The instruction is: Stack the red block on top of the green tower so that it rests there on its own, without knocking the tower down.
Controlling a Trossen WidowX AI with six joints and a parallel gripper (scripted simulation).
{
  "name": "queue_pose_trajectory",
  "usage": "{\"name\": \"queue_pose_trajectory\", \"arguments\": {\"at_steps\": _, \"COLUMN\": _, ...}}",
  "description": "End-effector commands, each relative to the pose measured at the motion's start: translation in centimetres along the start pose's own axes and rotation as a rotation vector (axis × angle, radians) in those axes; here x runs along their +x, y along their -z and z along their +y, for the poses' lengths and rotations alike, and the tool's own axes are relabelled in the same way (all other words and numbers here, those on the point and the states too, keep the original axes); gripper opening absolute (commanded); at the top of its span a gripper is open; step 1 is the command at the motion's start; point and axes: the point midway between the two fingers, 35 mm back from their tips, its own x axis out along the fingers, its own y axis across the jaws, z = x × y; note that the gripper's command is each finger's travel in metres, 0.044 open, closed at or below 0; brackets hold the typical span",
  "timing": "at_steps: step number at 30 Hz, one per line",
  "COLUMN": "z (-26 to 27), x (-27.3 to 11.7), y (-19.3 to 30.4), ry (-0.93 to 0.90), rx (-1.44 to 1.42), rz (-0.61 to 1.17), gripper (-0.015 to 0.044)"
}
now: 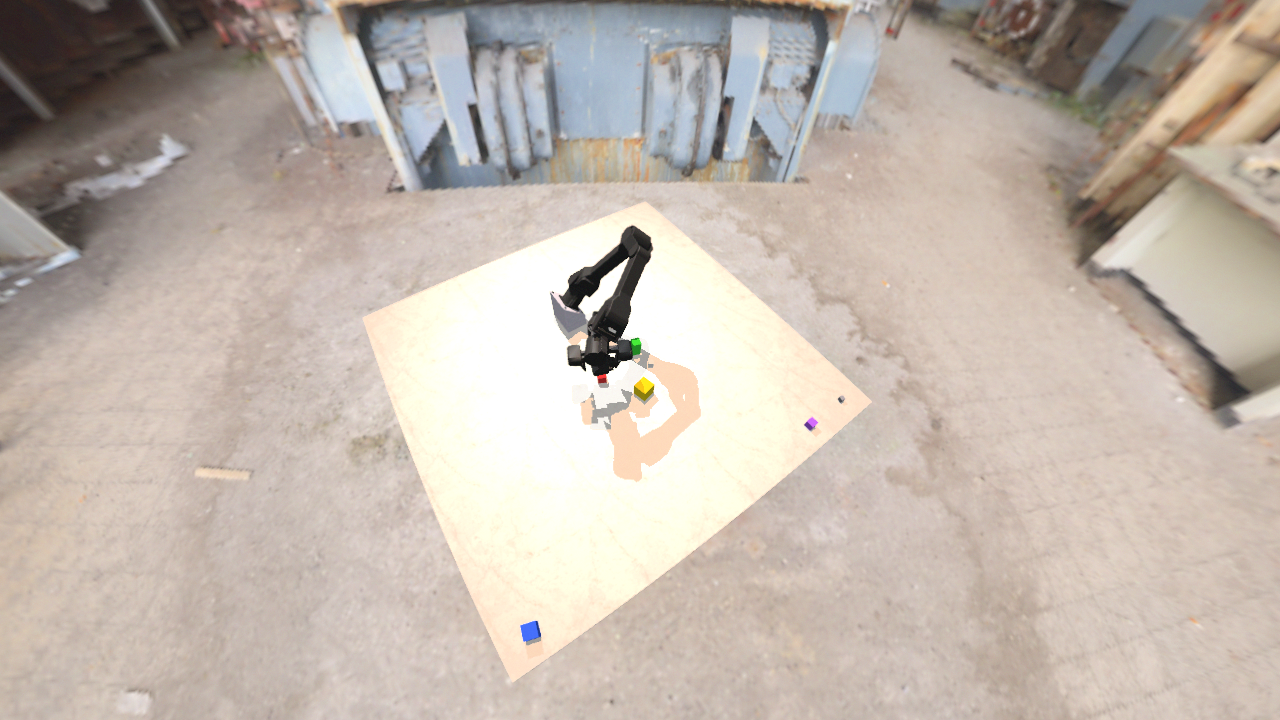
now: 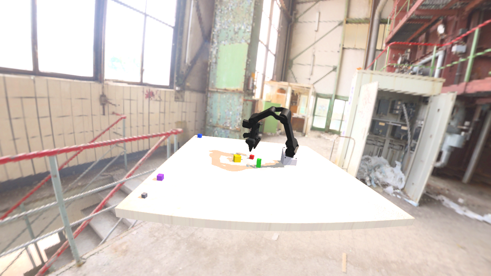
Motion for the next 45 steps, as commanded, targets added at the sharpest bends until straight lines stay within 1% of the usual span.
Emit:
{"name": "queue_pose_trajectory", "arguments": {"at_steps": 1, "z": 0.1, "x": 2.2, "y": 0.4, "ry": -0.007, "rx": 0.009, "rz": 0.017, "gripper": 0.044}}
{"name": "queue_pose_trajectory", "arguments": {"at_steps": 9, "z": 0.2, "x": 2.7, "y": 0.4, "ry": -0.007, "rx": 0.009, "rz": 0.017, "gripper": 0.044}}
{"name": "queue_pose_trajectory", "arguments": {"at_steps": 29, "z": 0.3, "x": 5.9, "y": 0.5, "ry": -0.009, "rx": 0.009, "rz": 0.018, "gripper": 0.044}}
{"name": "queue_pose_trajectory", "arguments": {"at_steps": 45, "z": 0.3, "x": 5.9, "y": 0.5, "ry": -0.009, "rx": 0.009, "rz": 0.018, "gripper": 0.044}}
